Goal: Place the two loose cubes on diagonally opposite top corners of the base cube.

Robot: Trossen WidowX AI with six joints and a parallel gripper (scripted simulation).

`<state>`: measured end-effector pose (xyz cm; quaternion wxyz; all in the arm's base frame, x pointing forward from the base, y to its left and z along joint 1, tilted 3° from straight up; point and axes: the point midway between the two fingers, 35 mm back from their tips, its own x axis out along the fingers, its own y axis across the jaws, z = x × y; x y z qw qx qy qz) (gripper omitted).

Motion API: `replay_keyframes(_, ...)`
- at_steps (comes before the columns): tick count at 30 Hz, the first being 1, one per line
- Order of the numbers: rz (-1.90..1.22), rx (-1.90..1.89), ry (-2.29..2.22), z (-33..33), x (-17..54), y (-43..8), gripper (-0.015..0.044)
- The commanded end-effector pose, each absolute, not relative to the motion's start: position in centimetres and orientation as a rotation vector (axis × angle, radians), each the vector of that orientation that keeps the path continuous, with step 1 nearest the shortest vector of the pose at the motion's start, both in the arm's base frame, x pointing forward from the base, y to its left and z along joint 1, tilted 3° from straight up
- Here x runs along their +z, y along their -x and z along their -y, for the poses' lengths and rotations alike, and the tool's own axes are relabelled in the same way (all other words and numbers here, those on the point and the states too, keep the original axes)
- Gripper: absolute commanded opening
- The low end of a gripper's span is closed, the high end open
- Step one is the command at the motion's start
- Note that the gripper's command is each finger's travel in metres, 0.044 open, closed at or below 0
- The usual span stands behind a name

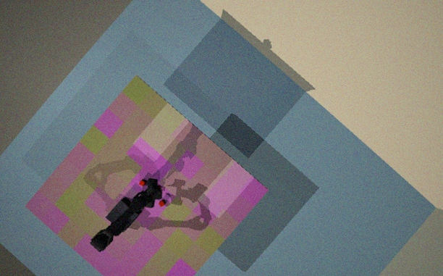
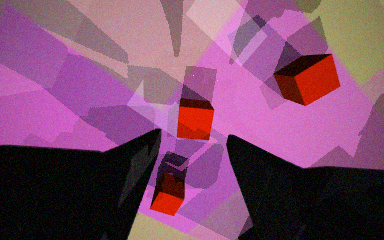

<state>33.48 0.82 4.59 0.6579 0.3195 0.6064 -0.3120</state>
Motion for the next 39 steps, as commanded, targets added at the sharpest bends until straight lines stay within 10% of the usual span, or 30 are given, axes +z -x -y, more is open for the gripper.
replay_keyframes(1,-1.372,-0.712,-0.721,-0.7,3.7,-33.5,0.0265)
replay_keyframes(24,-1.372,-0.712,-0.72,-0.6,0.4,-33.7,0.0265)
replay_keyframes(30,-1.372,-0.712,-0.72,-0.6,0.4,-33.7,0.0107)
replay_keyframes(39,-1.372,-0.712,-0.721,-0.7,1.7,-33.8,0.0105)
